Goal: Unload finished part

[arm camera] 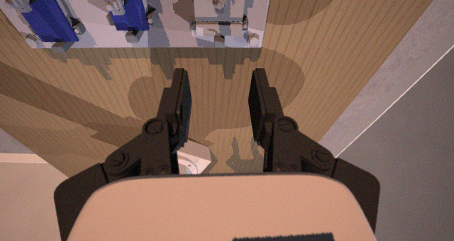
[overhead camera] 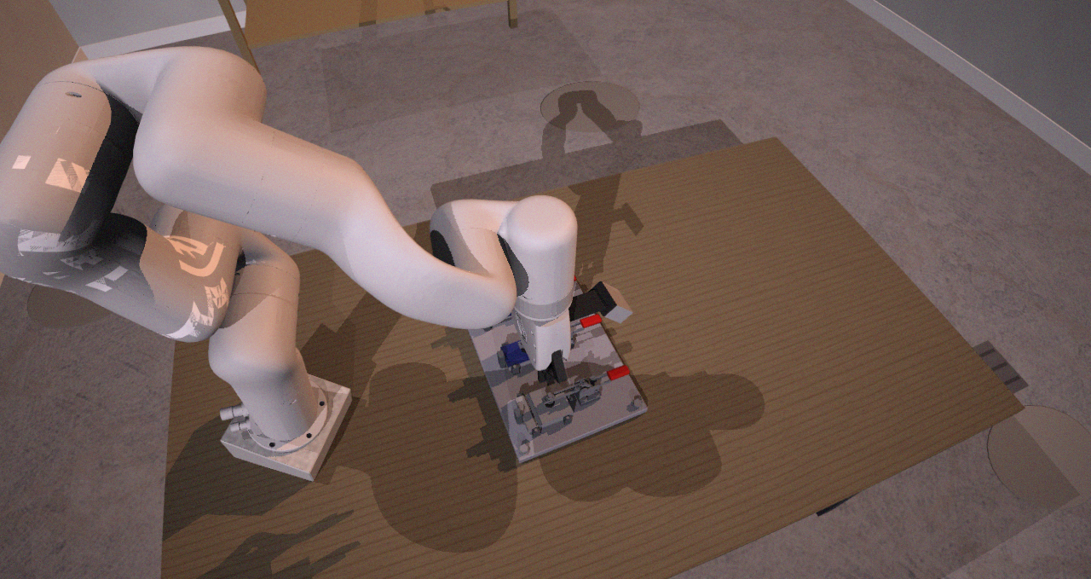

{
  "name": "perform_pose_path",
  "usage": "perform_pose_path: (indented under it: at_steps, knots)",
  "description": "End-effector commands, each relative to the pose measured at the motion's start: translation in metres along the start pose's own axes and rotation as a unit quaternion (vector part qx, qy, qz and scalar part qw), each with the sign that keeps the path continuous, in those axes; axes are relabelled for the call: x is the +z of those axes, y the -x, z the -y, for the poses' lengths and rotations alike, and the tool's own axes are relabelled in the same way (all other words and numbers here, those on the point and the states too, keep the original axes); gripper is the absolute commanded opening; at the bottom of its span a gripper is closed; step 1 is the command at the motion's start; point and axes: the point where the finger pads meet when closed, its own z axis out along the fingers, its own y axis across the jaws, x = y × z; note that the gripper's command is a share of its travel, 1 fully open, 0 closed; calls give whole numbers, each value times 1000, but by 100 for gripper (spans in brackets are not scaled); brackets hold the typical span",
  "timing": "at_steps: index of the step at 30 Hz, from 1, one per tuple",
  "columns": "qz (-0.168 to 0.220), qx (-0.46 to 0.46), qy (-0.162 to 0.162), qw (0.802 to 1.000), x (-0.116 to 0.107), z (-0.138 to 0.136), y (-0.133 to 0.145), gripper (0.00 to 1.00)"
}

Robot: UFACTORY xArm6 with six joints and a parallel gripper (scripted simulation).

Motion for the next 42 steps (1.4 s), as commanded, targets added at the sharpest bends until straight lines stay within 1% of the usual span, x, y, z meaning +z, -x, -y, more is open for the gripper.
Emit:
perform_pose_path:
  at_steps: [1,6,10,19,23,27,32,34,42]
  knots:
    - [-2,0,1,1000,9,-1,-2,47]
    - [-2,0,1,1000,31,-1,-2,47]
    - [-2,0,1,1000,41,-1,-2,47]
    - [-2,0,1,1000,43,-1,-3,47]
    - [-2,0,1,1000,43,-1,-10,47]
    - [-2,0,1,1000,43,-1,-27,47]
    - [-2,0,1,1000,43,-1,-58,47]
    - [-2,0,1,1000,43,-1,-58,47]
    - [-2,0,1,1000,42,-1,-110,47]
